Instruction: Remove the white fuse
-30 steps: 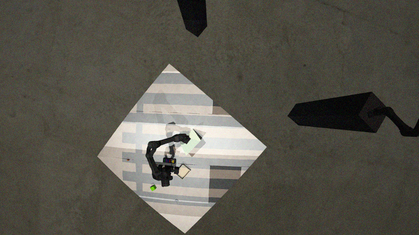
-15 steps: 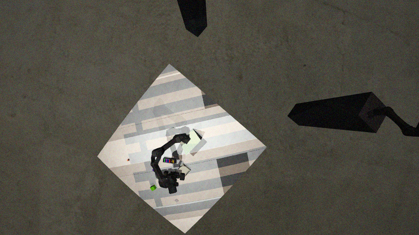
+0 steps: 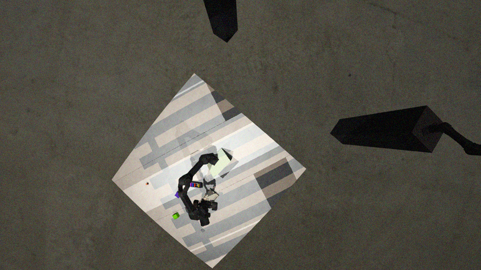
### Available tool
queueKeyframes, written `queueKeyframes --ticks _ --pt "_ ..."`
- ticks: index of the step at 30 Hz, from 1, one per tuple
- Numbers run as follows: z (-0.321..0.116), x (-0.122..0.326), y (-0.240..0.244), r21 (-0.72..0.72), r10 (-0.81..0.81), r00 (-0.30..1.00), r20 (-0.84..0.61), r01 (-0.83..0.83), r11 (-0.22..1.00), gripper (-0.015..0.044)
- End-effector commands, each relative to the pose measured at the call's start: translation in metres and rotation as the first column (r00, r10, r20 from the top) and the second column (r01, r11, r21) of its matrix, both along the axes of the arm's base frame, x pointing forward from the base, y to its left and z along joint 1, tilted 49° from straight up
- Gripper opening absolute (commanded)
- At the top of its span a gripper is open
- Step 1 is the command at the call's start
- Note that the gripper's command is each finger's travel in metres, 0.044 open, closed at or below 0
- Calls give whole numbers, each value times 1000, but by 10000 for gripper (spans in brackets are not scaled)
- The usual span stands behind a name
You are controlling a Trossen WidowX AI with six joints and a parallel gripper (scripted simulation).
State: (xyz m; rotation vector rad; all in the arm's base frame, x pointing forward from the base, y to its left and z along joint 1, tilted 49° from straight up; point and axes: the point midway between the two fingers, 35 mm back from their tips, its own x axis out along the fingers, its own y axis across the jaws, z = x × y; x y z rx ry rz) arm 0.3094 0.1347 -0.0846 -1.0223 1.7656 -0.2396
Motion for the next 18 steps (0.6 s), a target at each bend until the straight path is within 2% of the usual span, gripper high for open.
queueKeyframes --ticks 1,18 --pt "-7 -2 -5 -3 -9 1000 -5 9 1000 0" --pt "-25 -5 -25 -4 -9 1000 -4 9 1000 0"
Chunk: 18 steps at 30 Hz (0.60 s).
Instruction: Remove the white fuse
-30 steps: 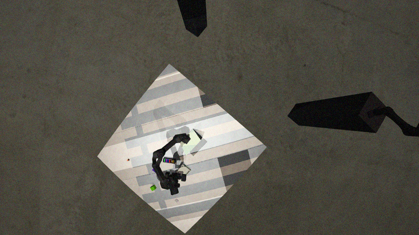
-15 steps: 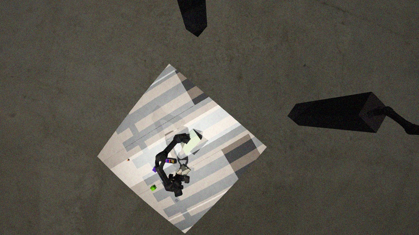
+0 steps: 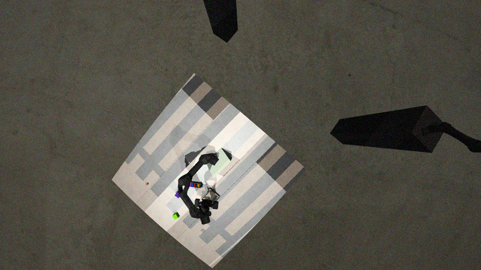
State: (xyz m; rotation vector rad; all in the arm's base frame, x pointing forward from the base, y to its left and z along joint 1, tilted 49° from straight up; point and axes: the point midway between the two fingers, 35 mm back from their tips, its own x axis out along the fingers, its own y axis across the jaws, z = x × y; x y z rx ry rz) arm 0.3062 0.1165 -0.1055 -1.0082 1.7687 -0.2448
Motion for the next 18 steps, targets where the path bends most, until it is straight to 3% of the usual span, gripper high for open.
queueKeyframes --ticks 1,8,18 --pt "-6 -2 -8 -8 3 1000 -8 -3 1000 0" --pt "-8 -2 -11 -8 3 1000 -8 -3 1000 0" --pt "-6 -2 -8 -2 -2 1000 -2 2 1000 263"
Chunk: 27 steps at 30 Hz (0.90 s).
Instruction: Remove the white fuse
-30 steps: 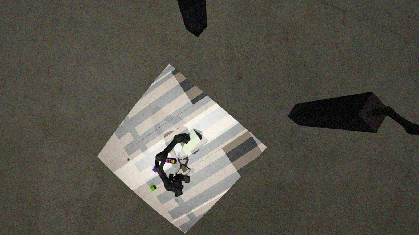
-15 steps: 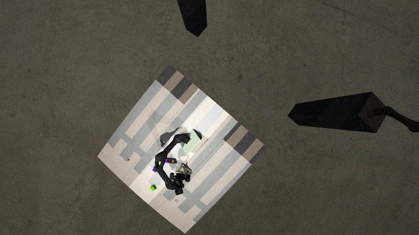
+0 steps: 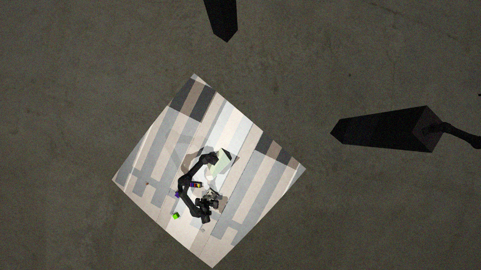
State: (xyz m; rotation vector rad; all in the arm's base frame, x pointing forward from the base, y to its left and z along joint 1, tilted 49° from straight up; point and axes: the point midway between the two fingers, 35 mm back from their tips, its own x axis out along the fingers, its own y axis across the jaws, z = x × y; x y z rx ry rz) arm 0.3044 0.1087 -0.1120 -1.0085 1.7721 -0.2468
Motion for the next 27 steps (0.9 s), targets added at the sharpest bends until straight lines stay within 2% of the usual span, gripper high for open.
queueKeyframes --ticks 1,3,8,27 --pt "0 0 0 0 0 1000 0 0 1000 289" --pt "1 0 2 0 0 1000 0 0 1000 330" --pt "25 4 27 -5 5 1000 -6 -5 1000 330" --pt "25 4 26 -7 15 1000 -7 -15 1000 330"
